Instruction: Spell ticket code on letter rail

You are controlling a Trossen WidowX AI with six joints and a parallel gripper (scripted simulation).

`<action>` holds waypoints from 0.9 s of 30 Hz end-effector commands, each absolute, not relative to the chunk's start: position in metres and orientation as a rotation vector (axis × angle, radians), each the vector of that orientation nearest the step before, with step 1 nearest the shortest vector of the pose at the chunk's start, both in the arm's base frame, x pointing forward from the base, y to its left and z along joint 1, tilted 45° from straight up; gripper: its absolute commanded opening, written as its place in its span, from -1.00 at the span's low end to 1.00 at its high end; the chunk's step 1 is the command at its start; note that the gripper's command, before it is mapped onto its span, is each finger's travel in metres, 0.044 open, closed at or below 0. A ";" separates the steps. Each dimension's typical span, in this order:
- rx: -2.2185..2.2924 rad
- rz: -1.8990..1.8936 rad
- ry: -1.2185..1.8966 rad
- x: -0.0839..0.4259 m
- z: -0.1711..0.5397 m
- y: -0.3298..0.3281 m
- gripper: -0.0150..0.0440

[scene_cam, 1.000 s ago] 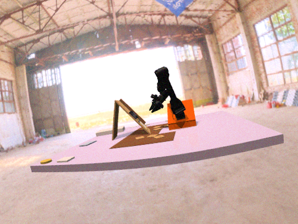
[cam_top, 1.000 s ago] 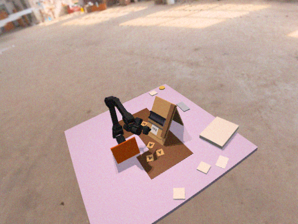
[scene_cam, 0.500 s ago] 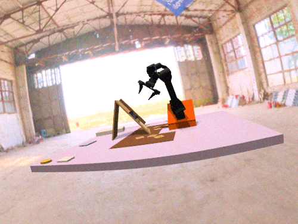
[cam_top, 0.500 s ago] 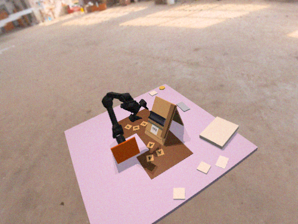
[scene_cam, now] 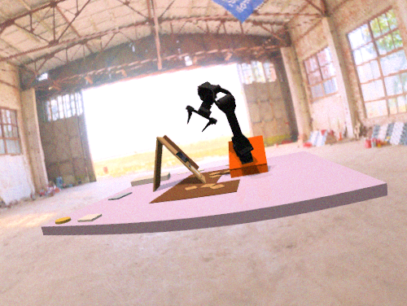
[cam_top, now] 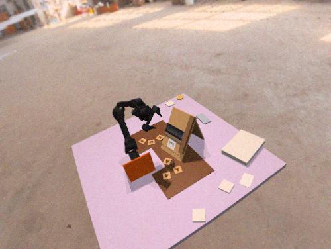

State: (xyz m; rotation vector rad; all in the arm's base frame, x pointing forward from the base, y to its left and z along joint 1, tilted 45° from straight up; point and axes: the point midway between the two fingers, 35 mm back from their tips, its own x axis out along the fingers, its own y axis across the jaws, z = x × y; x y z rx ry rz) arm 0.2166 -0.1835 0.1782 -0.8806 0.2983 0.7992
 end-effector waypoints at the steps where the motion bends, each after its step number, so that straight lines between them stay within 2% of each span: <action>1: -0.885 0.800 0.297 0.215 0.178 -0.182 1.00; 10: -0.862 0.552 0.202 0.162 0.167 -0.144 1.00; 23: -0.862 0.530 0.196 0.159 0.166 -0.140 1.00; 27: -0.691 0.601 0.246 0.171 0.163 -0.124 0.66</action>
